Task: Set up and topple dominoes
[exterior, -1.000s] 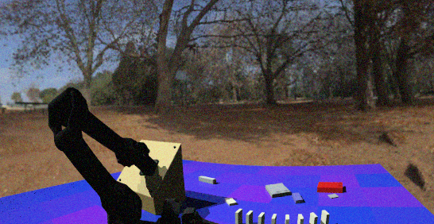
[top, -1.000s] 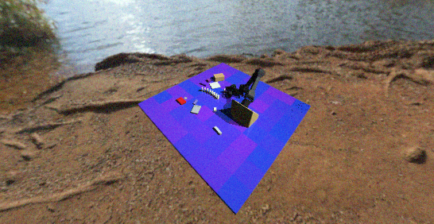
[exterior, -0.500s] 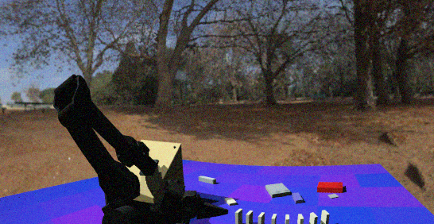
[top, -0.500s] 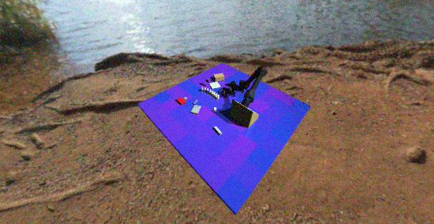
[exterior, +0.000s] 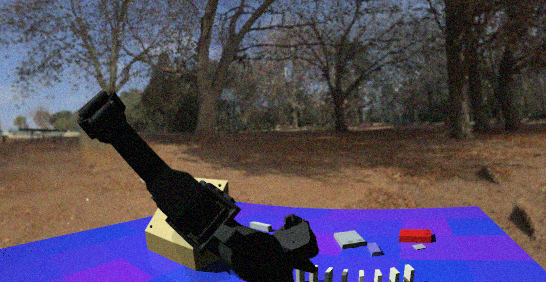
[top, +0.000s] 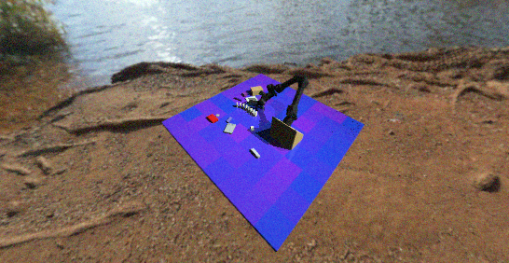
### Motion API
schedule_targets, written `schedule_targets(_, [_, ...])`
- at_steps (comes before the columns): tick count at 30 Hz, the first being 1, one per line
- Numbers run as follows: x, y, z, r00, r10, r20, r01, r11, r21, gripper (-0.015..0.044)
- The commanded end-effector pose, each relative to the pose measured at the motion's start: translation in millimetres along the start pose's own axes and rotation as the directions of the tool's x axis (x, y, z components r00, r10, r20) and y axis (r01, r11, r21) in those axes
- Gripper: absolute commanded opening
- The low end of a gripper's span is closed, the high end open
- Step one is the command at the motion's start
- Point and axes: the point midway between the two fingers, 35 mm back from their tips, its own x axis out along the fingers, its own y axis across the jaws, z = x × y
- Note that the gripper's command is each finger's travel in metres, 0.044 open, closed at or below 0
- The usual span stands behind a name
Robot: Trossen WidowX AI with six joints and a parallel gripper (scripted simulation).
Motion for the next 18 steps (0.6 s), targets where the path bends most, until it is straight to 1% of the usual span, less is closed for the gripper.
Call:
schedule_targets(1, [-2,8,0,0.973,-0.017,-0.229,0.026,0.999,0.035,0.044])
schedule_targets(3, [-13,15,1,0.919,-0.052,-0.391,0.069,0.997,0.031,0.044])
schedule_targets(5, [-30,19,4,0.836,-0.125,-0.534,0.138,0.99,-0.015,0.044])
schedule_targets(7, [-54,18,10,0.732,-0.233,-0.64,0.219,0.97,-0.102,0.044])
schedule_targets(8, [-64,16,14,0.688,-0.282,-0.668,0.25,0.957,-0.146,0.044])
schedule_targets(10, [-73,15,18,0.653,-0.324,-0.685,0.275,0.943,-0.184,0.044])
schedule_targets(18, [-73,15,18,0.653,-0.324,-0.685,0.275,0.943,-0.184,0.044])
